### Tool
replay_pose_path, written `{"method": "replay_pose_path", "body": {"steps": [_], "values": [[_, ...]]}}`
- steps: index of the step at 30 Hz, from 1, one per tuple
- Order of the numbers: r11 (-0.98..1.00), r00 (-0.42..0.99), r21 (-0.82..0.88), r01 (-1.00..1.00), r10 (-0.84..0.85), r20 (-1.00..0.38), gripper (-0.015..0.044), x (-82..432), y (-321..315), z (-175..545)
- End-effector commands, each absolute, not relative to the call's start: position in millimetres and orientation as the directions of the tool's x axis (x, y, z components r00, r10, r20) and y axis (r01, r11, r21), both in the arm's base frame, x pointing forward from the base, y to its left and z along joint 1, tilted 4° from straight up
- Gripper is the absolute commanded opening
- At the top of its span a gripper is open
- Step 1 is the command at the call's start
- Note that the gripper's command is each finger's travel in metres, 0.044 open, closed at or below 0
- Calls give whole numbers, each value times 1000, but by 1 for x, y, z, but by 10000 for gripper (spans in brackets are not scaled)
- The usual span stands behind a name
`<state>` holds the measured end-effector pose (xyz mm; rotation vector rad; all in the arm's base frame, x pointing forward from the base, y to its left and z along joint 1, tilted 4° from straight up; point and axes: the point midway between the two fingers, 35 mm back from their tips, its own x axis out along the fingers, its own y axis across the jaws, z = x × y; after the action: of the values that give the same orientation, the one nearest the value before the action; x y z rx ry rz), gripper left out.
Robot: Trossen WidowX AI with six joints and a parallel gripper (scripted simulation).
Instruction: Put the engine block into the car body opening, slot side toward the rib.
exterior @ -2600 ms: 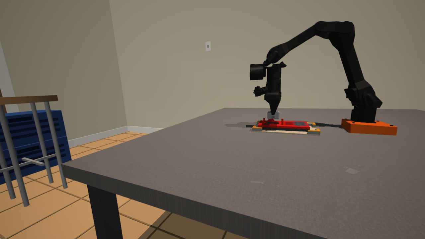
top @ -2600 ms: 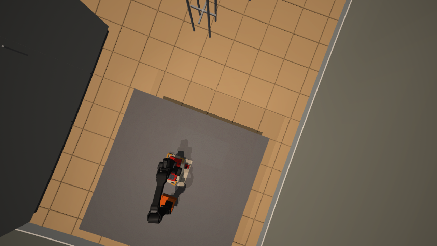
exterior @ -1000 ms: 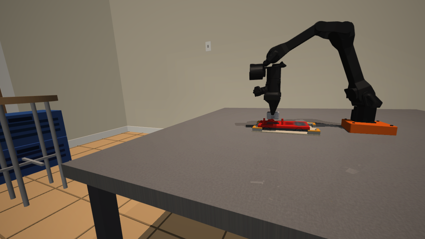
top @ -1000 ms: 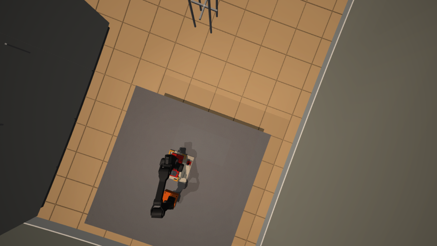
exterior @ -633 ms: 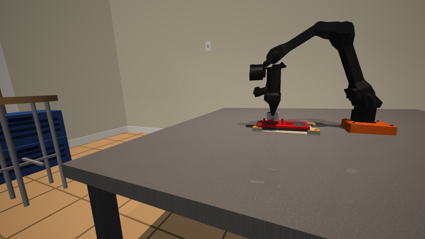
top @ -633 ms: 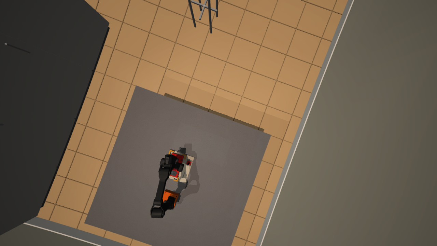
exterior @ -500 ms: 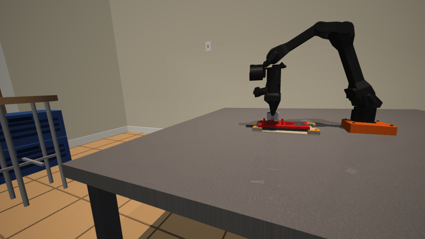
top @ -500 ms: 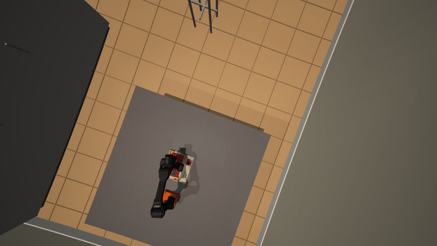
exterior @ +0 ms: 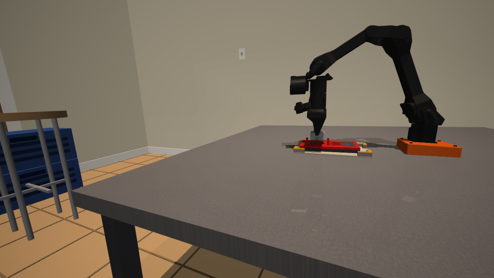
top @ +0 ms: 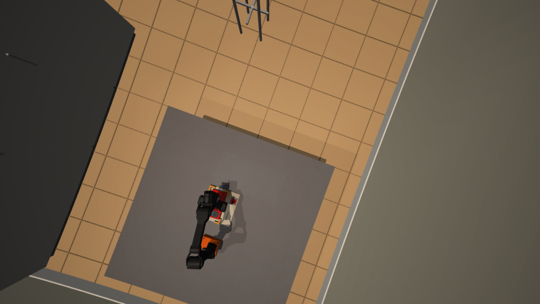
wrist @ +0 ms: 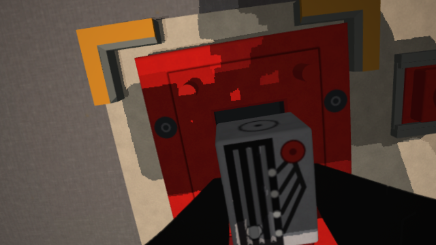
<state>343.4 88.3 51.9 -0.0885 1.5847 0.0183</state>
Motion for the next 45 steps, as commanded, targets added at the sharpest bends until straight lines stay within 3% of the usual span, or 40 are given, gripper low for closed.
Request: {"method": "replay_pose_path", "body": {"steps": [1,45], "values": [[998,-15,-39,-56,-40,-999,159,343,89,51],[997,-15,-39,-71,-40,-999,159,343,89,42]]}}
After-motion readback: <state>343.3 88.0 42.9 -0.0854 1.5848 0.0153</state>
